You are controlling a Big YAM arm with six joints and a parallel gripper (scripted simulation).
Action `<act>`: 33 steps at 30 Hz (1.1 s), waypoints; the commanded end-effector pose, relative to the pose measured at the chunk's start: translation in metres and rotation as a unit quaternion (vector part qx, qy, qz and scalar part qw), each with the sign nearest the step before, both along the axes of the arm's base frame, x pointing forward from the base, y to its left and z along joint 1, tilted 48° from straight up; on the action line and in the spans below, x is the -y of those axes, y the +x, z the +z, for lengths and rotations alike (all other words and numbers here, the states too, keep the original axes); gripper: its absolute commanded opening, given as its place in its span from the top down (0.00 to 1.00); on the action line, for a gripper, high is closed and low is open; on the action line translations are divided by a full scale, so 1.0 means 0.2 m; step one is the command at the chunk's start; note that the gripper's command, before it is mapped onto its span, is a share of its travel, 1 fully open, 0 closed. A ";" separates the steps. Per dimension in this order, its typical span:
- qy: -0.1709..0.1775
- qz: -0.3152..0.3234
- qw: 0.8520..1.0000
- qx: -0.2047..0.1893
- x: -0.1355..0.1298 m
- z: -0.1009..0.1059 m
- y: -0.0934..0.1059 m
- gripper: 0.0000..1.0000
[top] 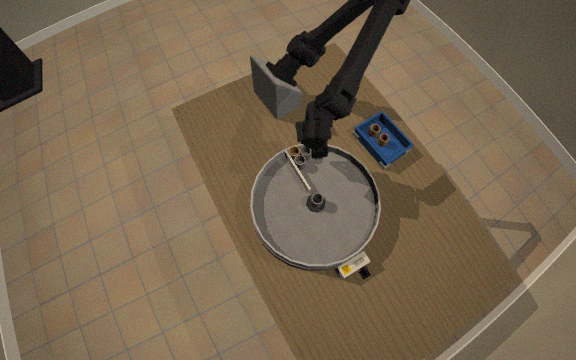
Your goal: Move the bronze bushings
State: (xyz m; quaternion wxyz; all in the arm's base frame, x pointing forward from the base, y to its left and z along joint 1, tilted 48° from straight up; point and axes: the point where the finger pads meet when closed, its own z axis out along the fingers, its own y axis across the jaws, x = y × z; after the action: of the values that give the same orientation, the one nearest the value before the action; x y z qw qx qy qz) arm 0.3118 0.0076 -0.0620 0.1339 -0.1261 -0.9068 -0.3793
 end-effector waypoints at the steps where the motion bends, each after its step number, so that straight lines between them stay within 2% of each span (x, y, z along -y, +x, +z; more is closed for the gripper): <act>1: 0.000 -0.001 1.000 0.006 0.02 -0.01 0.04 0.86; 5: 0.001 -0.003 1.000 0.003 0.02 0.00 -0.01 0.86; 7: 0.001 -0.003 1.000 0.003 0.02 0.00 -0.01 0.86; 8: -0.002 -0.005 1.000 0.010 0.03 0.01 0.02 0.86; 33: -0.002 -0.001 1.000 0.010 0.02 0.01 0.01 0.86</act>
State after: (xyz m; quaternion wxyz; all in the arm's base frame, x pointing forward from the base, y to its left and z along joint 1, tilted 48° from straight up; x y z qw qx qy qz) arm 0.3101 0.0077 -0.0623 0.1349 -0.1266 -0.9064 -0.3798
